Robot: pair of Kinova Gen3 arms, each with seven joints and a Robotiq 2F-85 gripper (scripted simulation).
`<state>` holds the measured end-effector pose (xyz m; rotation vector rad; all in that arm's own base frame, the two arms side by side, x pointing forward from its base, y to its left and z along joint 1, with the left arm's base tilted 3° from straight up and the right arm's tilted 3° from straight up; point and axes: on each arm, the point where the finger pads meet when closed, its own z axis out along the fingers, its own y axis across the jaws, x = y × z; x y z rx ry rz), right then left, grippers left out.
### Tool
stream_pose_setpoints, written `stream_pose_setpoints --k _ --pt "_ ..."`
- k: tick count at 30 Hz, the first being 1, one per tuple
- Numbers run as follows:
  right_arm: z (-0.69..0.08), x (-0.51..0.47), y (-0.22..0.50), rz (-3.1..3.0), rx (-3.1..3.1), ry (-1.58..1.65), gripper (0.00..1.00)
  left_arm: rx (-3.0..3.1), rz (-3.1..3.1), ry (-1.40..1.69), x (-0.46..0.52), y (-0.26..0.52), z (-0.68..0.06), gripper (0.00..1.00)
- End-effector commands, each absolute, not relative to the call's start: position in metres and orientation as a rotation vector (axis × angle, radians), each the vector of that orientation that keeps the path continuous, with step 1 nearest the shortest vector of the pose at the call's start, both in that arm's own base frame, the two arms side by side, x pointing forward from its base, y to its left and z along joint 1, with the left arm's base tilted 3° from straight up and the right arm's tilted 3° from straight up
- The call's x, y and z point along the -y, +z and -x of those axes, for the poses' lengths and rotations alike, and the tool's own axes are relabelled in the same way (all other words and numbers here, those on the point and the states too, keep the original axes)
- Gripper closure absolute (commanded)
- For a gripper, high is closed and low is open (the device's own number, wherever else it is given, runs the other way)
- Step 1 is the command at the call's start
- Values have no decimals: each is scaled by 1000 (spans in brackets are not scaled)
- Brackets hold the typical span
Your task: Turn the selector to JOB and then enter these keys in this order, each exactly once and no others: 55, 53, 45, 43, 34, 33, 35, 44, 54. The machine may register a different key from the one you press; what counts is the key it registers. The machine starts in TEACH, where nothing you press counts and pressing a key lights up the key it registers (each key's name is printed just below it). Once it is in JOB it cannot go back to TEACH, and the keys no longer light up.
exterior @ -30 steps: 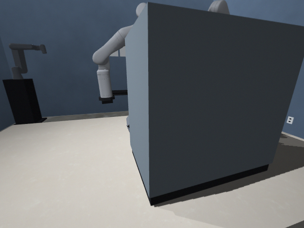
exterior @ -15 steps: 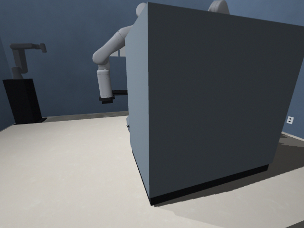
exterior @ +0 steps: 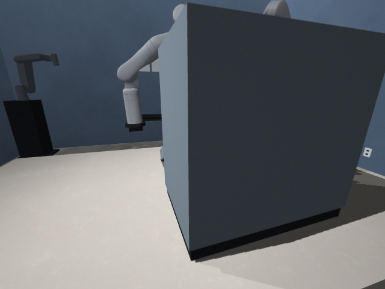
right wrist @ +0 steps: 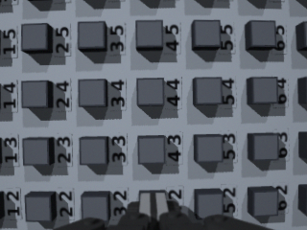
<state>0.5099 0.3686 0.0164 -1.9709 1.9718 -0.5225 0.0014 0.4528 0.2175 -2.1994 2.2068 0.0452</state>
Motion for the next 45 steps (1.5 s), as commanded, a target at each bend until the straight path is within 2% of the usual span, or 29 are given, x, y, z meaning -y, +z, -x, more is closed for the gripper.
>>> stream_pose_setpoints --k 1,45 --pt "-511 -369 17 1969 -1971 -522 903 -2206 2198 47 -453 218 -1 2" --pt "-513 -369 13 1969 -1971 -522 903 -2206 2198 47 -453 218 -1 2"
